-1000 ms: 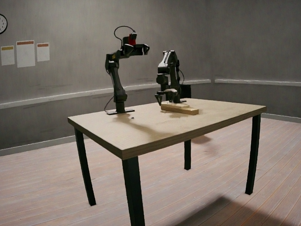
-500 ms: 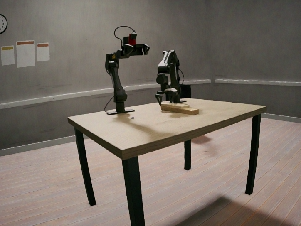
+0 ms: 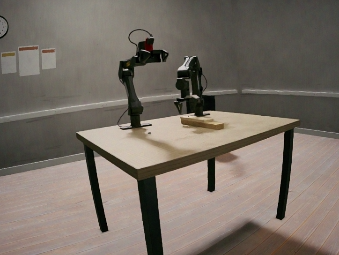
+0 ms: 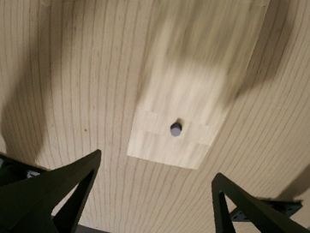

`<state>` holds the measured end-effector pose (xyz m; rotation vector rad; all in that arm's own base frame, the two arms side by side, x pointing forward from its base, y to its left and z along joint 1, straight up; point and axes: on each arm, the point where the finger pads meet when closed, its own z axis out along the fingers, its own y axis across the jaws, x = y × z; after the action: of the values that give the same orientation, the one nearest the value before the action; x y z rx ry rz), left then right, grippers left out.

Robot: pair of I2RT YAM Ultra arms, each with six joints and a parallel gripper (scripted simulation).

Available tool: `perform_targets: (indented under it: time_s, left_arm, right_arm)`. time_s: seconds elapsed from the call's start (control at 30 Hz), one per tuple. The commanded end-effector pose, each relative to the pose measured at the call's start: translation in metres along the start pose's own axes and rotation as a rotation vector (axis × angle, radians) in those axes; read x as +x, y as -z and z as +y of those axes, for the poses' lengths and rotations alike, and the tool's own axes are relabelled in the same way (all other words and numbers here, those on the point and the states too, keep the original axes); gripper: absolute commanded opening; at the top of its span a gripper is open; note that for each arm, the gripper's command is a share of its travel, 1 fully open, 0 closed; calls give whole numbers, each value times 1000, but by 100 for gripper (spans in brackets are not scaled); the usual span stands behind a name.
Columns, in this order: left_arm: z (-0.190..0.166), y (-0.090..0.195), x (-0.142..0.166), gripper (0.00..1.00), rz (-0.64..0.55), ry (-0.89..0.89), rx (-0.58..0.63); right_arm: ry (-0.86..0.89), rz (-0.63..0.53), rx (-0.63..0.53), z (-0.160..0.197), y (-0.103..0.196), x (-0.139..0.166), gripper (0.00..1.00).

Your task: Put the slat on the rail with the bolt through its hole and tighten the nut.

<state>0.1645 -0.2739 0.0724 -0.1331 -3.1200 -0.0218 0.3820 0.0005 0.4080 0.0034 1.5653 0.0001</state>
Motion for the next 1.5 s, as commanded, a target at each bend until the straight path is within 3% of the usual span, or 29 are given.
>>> perform_targets:
  time_s: [0.0,0.37,0.57,1.0,1.13,1.47]
  left_arm:
    - [-7,16,-3,100,-37,-7,23]
    - [-6,11,-3,100,-26,-6,22]
    - [-6,20,-23,100,-83,-3,80]
    - [23,74,-111,100,-369,17,296]
    - [30,83,-123,100,-419,20,316]
    - [75,134,-172,100,-676,34,367]
  right_arm:
    - [2,-7,-2,0,1,-4,100]
    - [2,-7,-2,0,1,-4,100]
    - [2,-7,-2,0,1,-4,100]
    - [2,-7,-2,0,1,-4,100]
    - [2,-7,-2,0,1,-4,100]
    - [2,-7,-2,0,1,-4,100]
